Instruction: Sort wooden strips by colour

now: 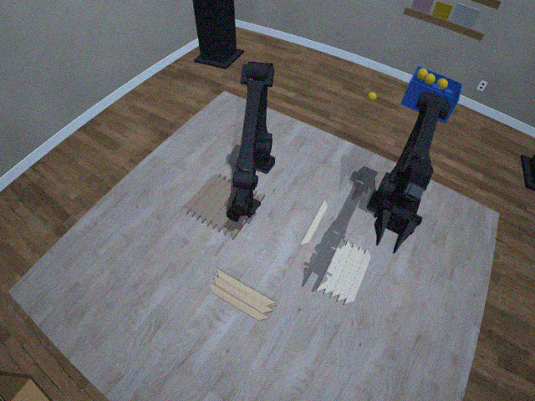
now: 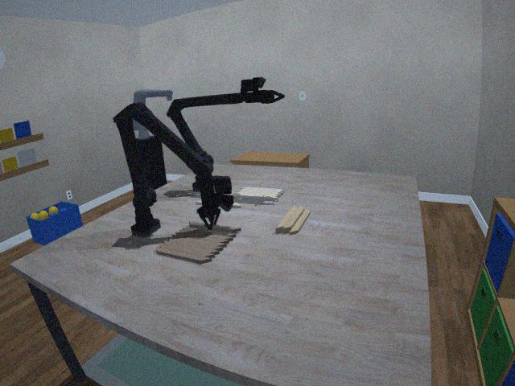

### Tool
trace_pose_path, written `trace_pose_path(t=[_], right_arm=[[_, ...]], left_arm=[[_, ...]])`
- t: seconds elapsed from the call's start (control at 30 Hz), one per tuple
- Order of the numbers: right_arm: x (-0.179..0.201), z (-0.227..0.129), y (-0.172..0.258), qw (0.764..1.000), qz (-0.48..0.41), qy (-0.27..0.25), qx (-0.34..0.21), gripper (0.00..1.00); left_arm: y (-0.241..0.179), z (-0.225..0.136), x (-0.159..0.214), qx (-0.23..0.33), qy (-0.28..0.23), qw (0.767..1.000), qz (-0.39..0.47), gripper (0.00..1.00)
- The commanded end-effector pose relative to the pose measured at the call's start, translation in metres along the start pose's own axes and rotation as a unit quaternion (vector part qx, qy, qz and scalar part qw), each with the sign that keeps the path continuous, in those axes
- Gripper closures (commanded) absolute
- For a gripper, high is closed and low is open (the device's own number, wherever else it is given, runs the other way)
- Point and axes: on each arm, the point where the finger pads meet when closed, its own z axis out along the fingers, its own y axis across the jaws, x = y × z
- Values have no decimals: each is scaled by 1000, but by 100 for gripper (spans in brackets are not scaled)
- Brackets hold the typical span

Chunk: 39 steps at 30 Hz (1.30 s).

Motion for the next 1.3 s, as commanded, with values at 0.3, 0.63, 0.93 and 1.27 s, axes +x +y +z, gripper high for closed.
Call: trace_pose_path(t=[0.3,0.63,0.93,1.27], right_arm=[[-5,6,6,1000,-2,-8,-2,100],[-9,5,7,1000,-2,-8,-2,59],[-7,5,7,1000,-2,-6,-1,59],[-7,5,7,1000,-2,-6,-1,59]], left_arm=[[-60,14,94,48,120,989,-65,58],[-133,-7,201,85,271,952,-113,58],[-175,-41,270,92,371,915,-124,58],[-215,-100,351,83,493,858,-120,58]])
